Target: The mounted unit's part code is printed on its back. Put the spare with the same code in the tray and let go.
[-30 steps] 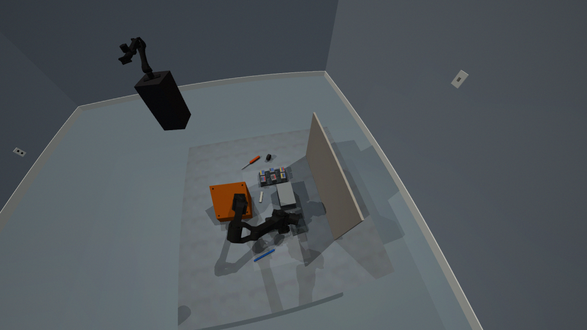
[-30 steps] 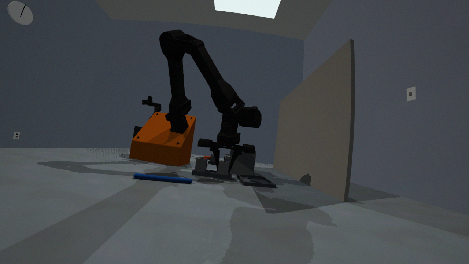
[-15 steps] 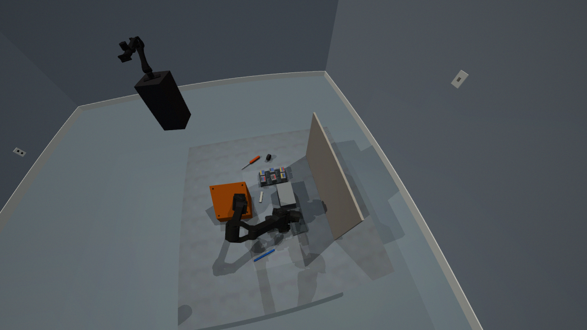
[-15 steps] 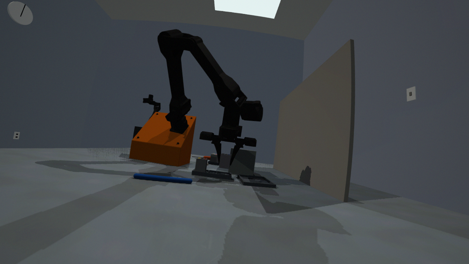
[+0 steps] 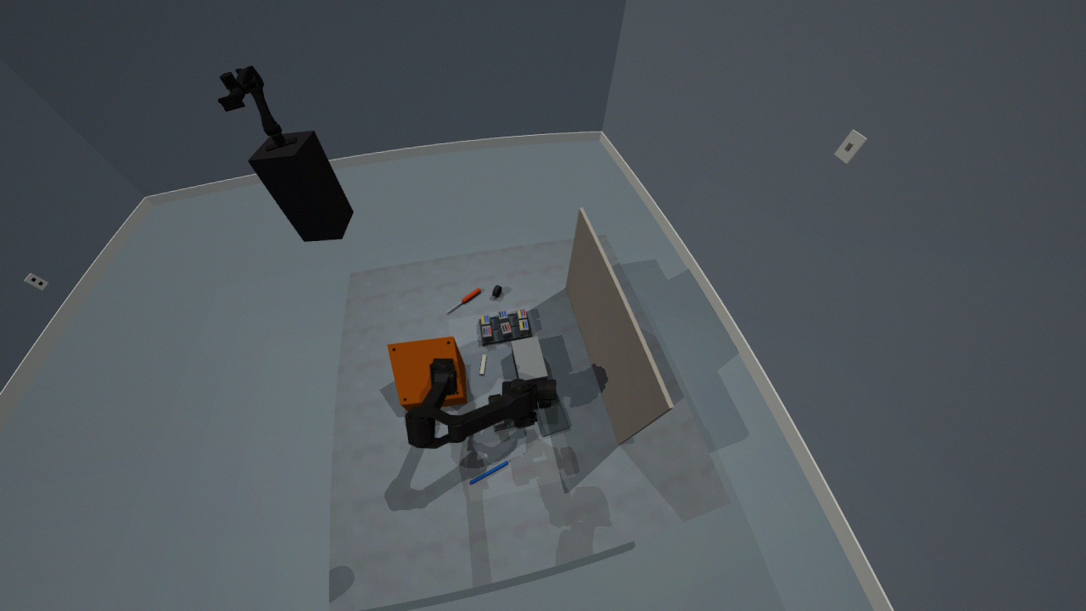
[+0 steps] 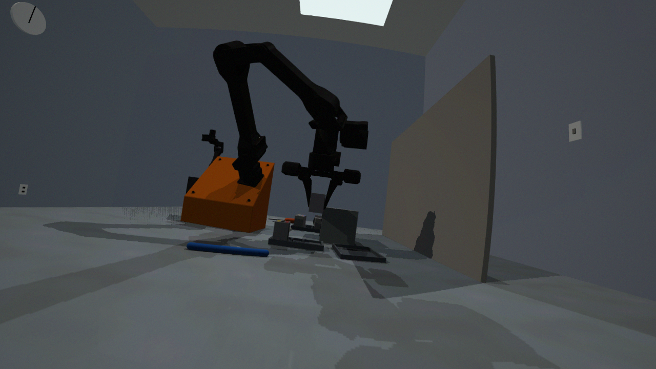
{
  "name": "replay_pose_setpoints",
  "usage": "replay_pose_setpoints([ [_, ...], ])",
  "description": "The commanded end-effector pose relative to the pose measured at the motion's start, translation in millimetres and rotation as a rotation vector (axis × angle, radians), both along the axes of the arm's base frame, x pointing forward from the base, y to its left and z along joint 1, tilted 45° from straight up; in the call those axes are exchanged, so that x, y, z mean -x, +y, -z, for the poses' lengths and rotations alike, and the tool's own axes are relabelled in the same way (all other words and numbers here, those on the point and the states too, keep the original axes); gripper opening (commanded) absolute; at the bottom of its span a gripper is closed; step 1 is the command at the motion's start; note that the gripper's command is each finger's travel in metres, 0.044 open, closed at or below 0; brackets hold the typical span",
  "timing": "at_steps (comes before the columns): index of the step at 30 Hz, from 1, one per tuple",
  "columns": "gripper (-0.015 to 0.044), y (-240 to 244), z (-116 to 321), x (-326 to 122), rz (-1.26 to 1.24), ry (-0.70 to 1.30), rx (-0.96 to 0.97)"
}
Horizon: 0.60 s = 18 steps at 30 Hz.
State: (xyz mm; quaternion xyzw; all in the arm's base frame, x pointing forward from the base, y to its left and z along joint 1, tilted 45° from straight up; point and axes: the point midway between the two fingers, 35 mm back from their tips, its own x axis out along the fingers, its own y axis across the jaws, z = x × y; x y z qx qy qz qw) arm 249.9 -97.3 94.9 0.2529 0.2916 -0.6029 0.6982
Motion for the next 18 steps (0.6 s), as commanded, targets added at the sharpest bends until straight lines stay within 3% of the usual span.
replay_pose_setpoints([
  [1,0.0000,9.3,-8.8,-0.8,-0.002,-0.002,-0.003],
  [18,0.0000,49.9,-56.8,2.5,0.001,-0.001,0.001],
])
